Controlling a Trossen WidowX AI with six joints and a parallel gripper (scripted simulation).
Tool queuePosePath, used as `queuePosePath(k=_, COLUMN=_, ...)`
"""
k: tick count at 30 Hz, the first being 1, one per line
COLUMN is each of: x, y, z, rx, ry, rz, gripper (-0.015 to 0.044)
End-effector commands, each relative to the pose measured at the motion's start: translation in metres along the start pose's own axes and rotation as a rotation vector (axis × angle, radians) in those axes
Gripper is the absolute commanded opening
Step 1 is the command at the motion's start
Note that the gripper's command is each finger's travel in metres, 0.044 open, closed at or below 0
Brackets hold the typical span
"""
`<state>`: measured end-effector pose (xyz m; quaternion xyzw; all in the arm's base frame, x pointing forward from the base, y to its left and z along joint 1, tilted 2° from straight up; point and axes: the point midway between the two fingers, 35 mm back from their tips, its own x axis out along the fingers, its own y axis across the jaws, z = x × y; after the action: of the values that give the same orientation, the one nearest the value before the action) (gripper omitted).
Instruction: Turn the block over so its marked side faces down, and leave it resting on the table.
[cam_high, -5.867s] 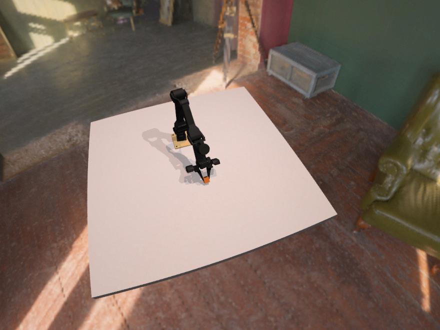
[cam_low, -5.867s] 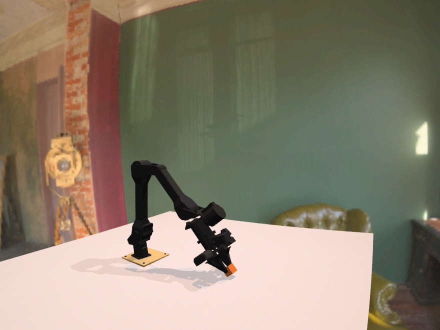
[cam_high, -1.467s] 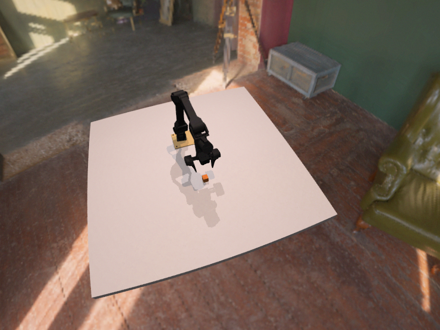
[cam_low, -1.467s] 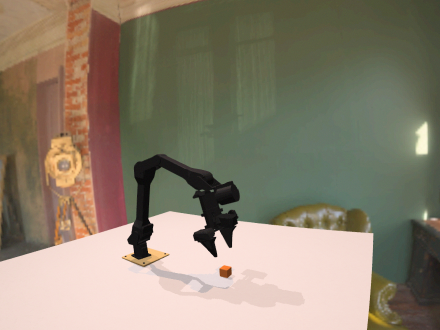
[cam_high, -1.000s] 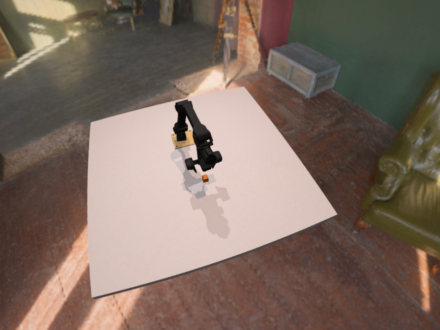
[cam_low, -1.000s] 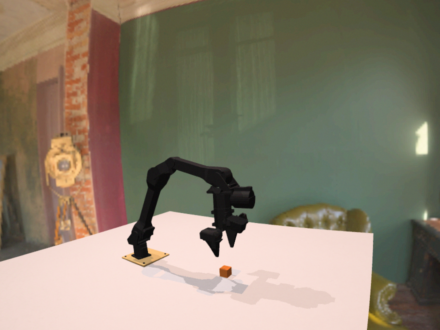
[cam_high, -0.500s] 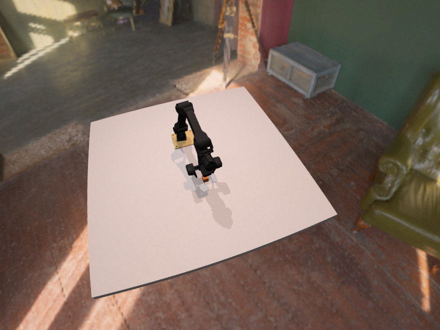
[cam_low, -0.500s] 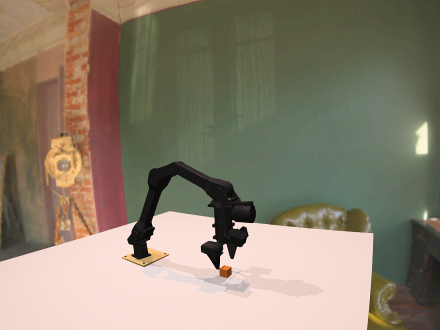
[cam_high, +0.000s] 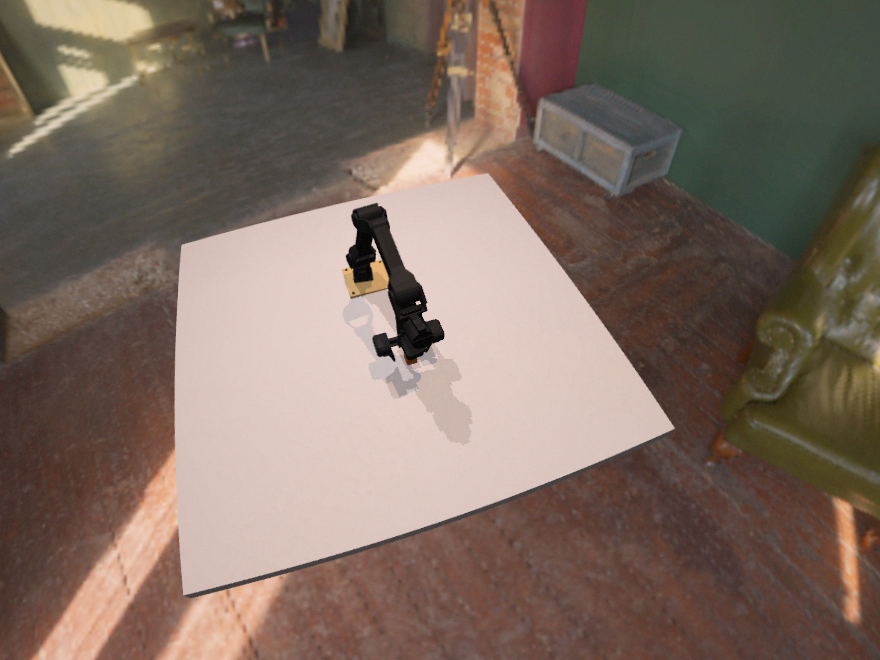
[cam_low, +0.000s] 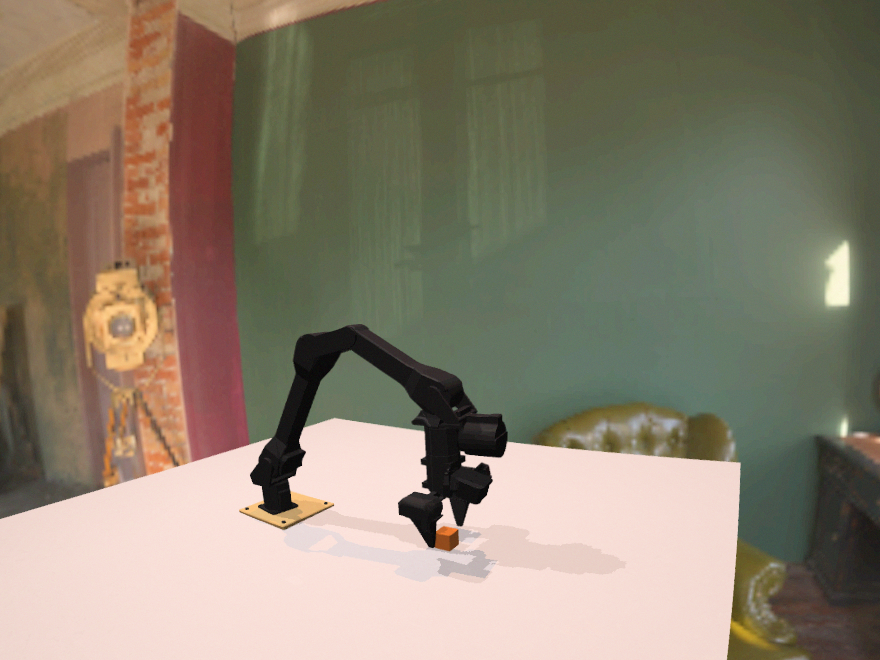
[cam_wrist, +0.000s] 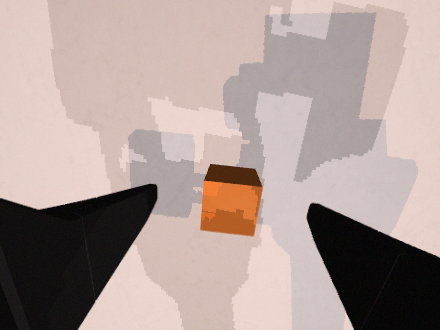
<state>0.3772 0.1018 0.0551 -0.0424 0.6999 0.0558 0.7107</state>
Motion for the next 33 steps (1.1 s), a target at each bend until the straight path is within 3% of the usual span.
queuePosePath(k=1, x=0.0062, y=0.0010, z=-0.0002, rx=-0.002, ry=-0.001, rz=0.006, gripper=0.0440)
queuePosePath(k=3, x=0.0073, y=0.0010, z=-0.0003, rx=-0.002, ry=-0.001, rz=0.006, gripper=0.0440)
queuePosePath(k=15, x=0.0073, y=0.0010, z=-0.0003, rx=-0.002, ry=-0.001, rz=0.006, gripper=0.0125)
queuePosePath(k=33, x=-0.0015, y=0.0010, z=0.0001, rx=-0.002, ry=-0.001, rz=0.006, gripper=0.0000)
